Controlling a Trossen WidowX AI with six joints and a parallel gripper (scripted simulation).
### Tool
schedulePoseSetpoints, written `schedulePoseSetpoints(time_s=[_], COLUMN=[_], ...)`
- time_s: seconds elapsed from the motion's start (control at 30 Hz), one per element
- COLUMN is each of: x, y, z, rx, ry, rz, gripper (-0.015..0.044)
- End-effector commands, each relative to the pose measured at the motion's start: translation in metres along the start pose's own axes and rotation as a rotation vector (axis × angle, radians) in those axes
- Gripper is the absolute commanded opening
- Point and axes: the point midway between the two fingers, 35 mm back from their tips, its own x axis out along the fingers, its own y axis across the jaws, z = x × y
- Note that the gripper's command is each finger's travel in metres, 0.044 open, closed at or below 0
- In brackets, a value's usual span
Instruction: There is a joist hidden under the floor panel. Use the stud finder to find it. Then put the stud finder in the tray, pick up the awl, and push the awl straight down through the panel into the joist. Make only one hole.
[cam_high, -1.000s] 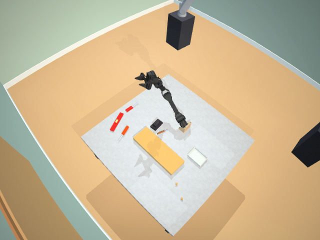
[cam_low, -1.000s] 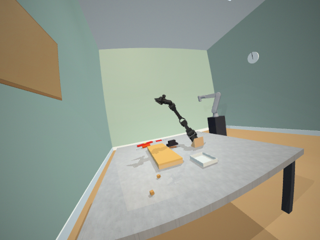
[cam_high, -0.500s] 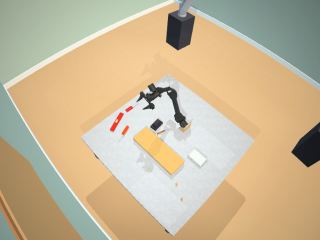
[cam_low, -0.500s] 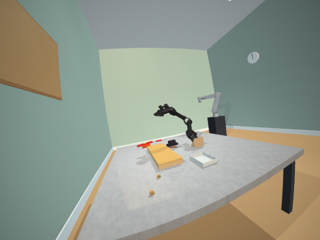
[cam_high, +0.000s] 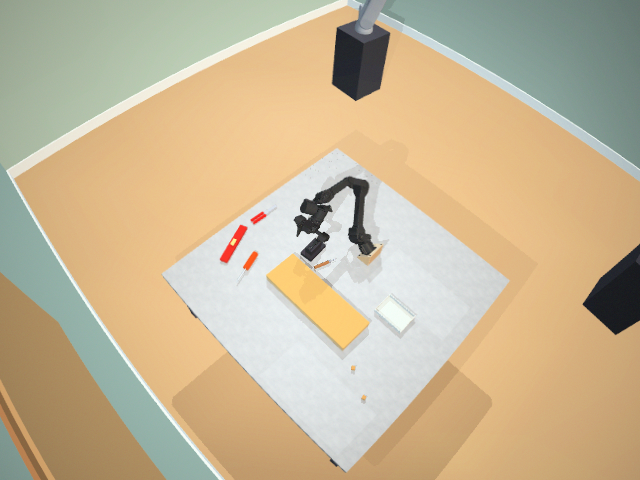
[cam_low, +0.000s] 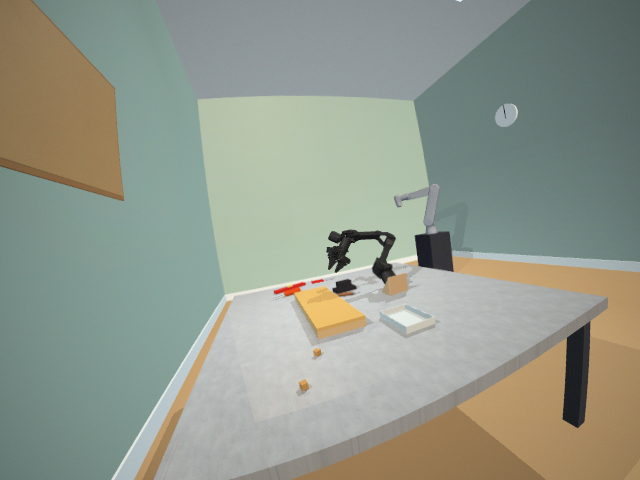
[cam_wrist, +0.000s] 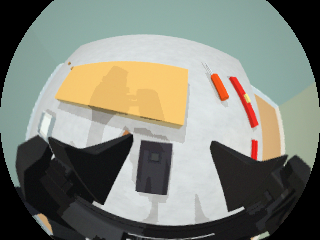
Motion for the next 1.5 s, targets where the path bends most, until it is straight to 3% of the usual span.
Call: schedulePoseSetpoints(time_s=[0.0,0.63,1.47], x=[0.01,0.015,0.047], y=[0.024,0.02,0.023], z=[-0.054,-0.052,-0.075], rx=[0.035,0.038,0.04], ry=[0.18,0.189,0.19], rz=[0.05,0.052,0.054], gripper=[0.044,0.044,0.044])
